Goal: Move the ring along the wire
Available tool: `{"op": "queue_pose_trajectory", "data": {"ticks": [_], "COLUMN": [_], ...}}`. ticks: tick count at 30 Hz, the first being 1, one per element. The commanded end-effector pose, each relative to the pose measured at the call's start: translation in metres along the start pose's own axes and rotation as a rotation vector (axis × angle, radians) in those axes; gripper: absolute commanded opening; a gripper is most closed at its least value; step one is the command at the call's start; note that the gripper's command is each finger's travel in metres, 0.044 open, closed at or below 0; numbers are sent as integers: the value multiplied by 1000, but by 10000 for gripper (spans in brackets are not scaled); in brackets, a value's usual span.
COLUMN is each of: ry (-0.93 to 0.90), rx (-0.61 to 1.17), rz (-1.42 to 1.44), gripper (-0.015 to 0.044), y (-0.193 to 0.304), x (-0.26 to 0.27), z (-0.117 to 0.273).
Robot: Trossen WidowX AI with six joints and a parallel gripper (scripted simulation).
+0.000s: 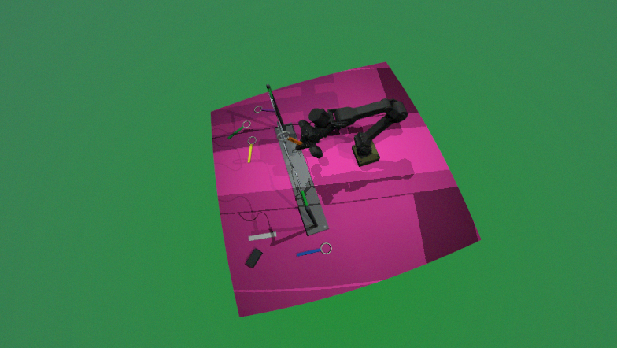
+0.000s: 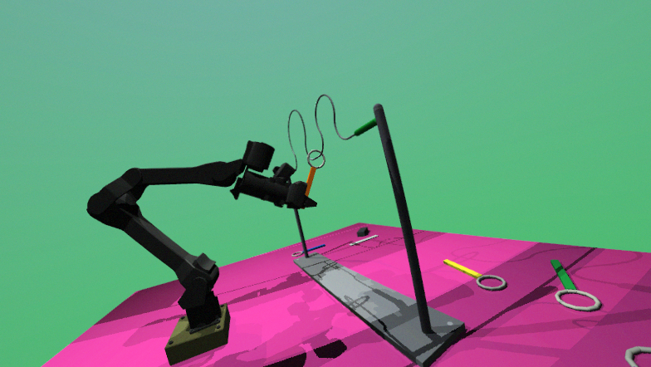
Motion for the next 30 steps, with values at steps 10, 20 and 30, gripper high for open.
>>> {"op": "queue_pose_trajectory", "data": {"ticks": [10,20,30], "ry": [-49,-133,-244], "rx": [-5,0,7], "rz": [-90,-236,-431], "gripper": [-150,-150,-150], "y": [2,2,-3], "x": [19,42,68], "z": [1,2,6]}}
Point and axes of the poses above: the point midway between the two fingers, 35 mm back from their tips, its own z axis back along the fingers, its own x axis across the jaws, y = z × x, the point moved 7 cm from there along z, back along the fingers, and after that the axes turned 7 degrees about -z, right-handed, at the moved point
